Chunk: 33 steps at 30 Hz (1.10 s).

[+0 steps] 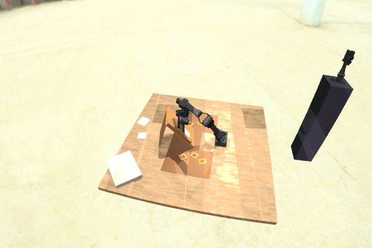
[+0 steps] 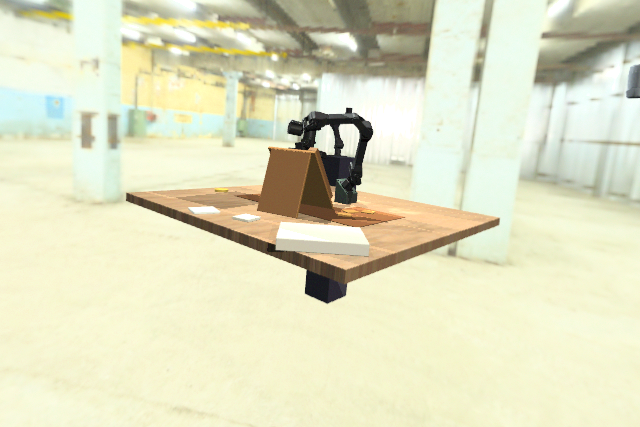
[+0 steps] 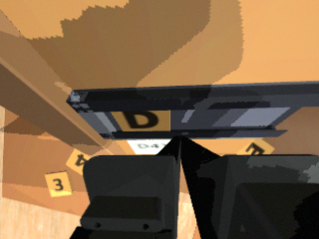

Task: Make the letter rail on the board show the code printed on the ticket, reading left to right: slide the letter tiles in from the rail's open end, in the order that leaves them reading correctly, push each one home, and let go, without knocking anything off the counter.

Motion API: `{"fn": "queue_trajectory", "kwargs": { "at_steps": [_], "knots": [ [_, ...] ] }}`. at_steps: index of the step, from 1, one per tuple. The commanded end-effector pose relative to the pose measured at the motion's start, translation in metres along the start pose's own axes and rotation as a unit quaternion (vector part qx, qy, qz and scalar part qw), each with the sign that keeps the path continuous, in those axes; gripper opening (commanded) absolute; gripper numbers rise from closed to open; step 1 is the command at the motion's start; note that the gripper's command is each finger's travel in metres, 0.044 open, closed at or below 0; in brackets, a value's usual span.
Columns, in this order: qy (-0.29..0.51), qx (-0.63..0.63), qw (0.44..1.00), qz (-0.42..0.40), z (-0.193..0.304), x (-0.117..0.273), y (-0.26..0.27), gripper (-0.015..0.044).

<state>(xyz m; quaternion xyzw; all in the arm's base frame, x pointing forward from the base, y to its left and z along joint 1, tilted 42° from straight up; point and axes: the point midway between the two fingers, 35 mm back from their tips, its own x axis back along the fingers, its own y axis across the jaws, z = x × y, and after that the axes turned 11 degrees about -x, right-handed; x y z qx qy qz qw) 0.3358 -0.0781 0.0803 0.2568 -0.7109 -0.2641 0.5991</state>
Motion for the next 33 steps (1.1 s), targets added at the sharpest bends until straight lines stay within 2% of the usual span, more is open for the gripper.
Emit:
{"fn": "queue_trajectory", "kwargs": {
  "at_steps": [1,33],
  "knots": [
    [0.001,-0.002,1.0,-0.001,-0.002,-0.003,0.0,0.0],
    [0.0,-0.001,1.0,-0.001,-0.012,-0.015,0.002,0.0]
  ]
}}
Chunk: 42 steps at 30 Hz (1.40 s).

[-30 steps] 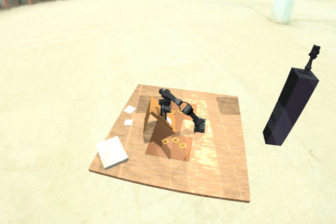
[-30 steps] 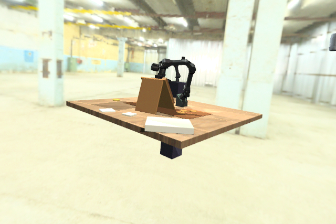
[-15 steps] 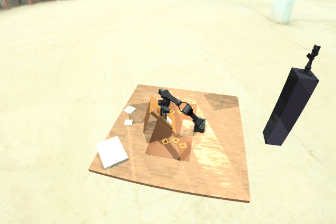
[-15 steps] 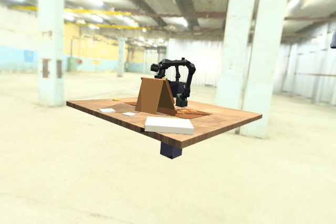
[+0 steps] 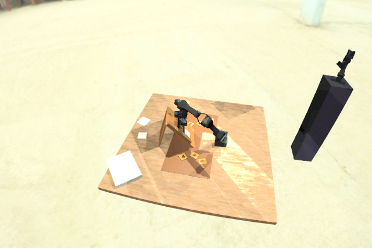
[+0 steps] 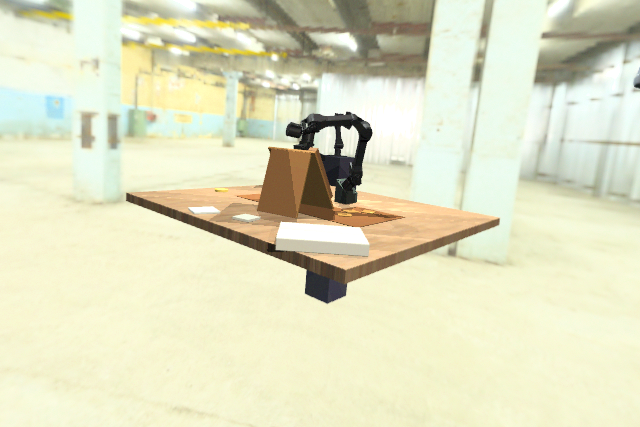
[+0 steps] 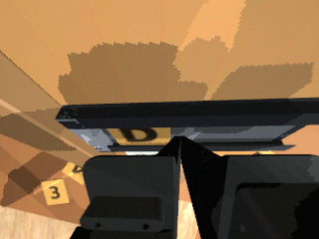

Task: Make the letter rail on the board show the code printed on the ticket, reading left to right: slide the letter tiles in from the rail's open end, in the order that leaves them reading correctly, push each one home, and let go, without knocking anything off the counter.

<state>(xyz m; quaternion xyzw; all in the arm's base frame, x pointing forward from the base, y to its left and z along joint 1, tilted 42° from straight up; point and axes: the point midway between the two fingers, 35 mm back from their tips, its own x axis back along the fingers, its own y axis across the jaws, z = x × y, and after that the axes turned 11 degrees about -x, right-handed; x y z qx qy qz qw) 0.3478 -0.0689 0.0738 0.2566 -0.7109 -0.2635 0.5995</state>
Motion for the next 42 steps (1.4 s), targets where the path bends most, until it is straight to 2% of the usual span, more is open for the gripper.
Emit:
{"fn": "queue_trajectory", "kwargs": {
  "at_steps": [1,42],
  "knots": [
    [0.0,-0.001,1.0,-0.002,-0.002,-0.0027,0.0001,0.0],
    [0.0,-0.002,1.0,-0.002,-0.0025,-0.005,0.0095,0.0]
  ]
}}
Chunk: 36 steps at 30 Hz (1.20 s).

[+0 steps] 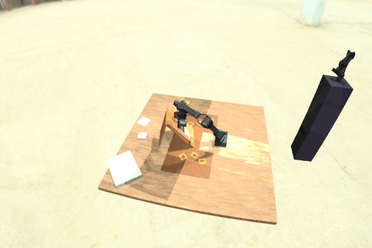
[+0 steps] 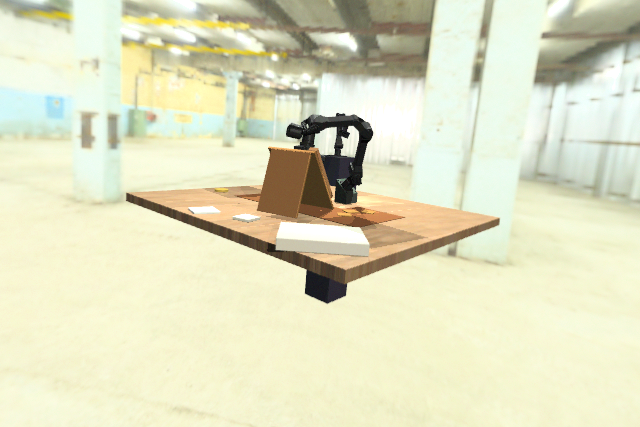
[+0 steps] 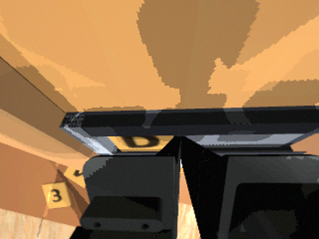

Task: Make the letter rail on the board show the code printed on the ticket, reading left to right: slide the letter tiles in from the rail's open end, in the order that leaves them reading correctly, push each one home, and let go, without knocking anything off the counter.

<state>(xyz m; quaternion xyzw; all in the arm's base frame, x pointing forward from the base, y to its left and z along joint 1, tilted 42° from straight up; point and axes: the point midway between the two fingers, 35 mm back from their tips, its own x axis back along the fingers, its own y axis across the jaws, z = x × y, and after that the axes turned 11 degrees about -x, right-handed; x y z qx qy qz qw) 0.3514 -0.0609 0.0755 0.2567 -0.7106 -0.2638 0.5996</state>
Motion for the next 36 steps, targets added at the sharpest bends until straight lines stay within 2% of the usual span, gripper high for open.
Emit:
{"fn": "queue_trajectory", "kwargs": {
  "at_steps": [1,27,36],
  "knots": [
    [0.0,-0.001,1.0,-0.002,0.001,0.0,0.003,0.0],
    [0.0,-0.001,1.0,-0.002,0.002,-0.001,0.011,0.0],
    [0.0,-0.002,1.0,-0.001,0.01,0.01,0.005,0.0]
  ]
}}
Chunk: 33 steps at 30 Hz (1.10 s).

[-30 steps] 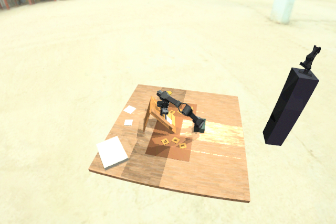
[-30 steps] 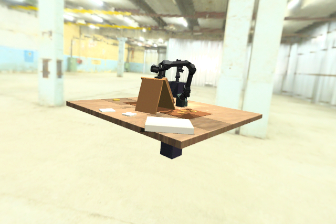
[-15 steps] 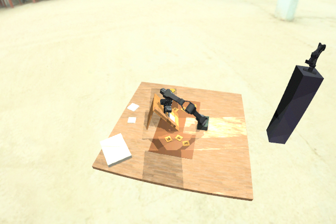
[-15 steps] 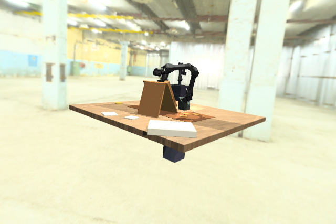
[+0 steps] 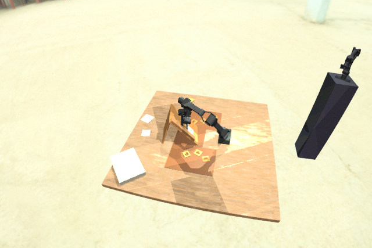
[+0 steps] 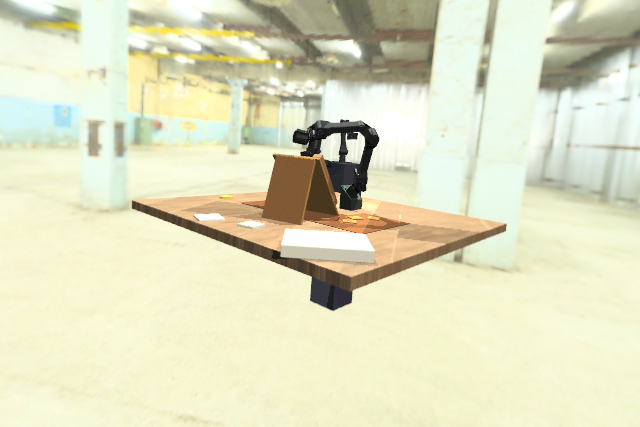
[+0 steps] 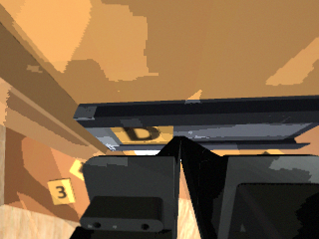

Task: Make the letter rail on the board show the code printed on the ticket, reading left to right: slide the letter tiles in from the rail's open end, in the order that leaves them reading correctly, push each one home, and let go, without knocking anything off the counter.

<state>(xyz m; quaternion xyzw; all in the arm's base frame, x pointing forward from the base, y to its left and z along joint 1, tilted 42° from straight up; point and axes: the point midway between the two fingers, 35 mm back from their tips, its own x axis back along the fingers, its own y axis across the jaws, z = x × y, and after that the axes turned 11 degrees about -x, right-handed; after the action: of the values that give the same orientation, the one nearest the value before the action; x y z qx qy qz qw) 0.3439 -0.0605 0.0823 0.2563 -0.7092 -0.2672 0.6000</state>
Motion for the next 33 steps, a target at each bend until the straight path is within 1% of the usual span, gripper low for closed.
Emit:
{"fn": "queue_trajectory", "kwargs": {
  "at_steps": [1,18,20,22,25,29,33],
  "knots": [
    [0.0,0.001,1.0,0.001,0.004,0.006,0.0,0.0],
    [0.0,0.001,1.0,0.001,0.014,0.017,-0.002,0.0],
    [-0.008,0.026,1.0,-0.001,0.014,0.021,-0.003,0.0053],
    [-0.031,0.1,0.994,0.0,0.017,0.036,-0.003,0.0105],
    [-0.067,0.223,0.972,0.012,0.024,0.061,-0.002,0.0184],
    [-0.11,0.381,0.917,0.044,0.035,0.092,0.0,0.0289],
    [-0.14,0.525,0.834,0.094,0.049,0.12,0.003,0.0394]
  ]
}}
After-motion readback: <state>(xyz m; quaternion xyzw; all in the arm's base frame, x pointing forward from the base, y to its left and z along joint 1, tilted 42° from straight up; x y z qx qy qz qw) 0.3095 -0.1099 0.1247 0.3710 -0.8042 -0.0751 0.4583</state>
